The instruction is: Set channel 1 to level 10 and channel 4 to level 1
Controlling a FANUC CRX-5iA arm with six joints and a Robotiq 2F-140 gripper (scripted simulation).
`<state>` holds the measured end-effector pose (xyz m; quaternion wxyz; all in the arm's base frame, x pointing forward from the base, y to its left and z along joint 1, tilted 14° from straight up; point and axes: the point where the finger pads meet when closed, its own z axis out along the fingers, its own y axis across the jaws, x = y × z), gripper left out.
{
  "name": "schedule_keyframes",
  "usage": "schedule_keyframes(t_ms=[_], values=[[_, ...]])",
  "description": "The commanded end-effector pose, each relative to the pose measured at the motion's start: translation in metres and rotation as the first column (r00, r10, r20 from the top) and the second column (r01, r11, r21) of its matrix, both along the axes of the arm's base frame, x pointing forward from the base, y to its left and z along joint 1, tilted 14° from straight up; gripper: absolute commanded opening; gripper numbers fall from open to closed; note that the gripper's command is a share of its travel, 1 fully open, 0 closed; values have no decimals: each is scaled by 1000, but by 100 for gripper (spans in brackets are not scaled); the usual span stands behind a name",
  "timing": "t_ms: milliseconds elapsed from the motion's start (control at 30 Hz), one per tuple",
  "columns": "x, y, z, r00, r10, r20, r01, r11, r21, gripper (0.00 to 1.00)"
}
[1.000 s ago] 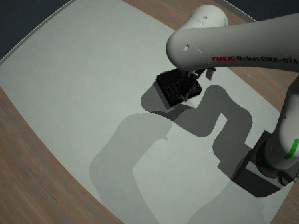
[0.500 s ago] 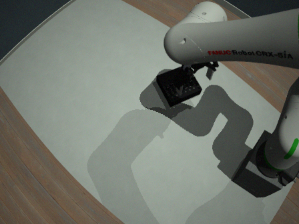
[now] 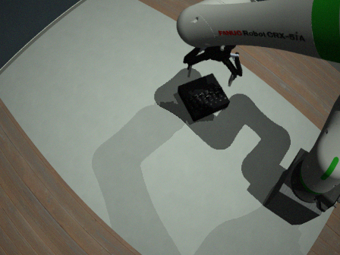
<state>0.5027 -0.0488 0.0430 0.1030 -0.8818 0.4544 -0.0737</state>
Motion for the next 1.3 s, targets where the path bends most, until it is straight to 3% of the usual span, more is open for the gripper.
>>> schedule_keyframes(t_ms=[0,67,100,200,433,567,633,733,867,1000,1033,1133,1267], values=[[10,-3,1,962,-273,-18,274,961,31,100],[10,-3,1,962,-273,-18,274,961,31,100],[10,-3,1,916,-400,-30,401,915,49,100],[10,-3,1,873,-485,-39,487,872,52,100],[11,-2,1,881,-473,-36,474,879,49,100],[13,14,-14,970,-243,-3,243,970,-9,100],[13,14,-14,970,-243,-3,243,970,-9,100],[15,37,-34,998,-60,11,61,996,-58,100],[14,63,-56,989,148,14,-146,982,-117,100],[13,70,-61,936,352,6,-346,923,-169,100],[13,70,-61,917,400,4,-393,902,-181,0],[13,70,-61,847,532,-5,-520,827,-212,0],[13,70,-61,824,566,-7,-554,803,-218,0]])
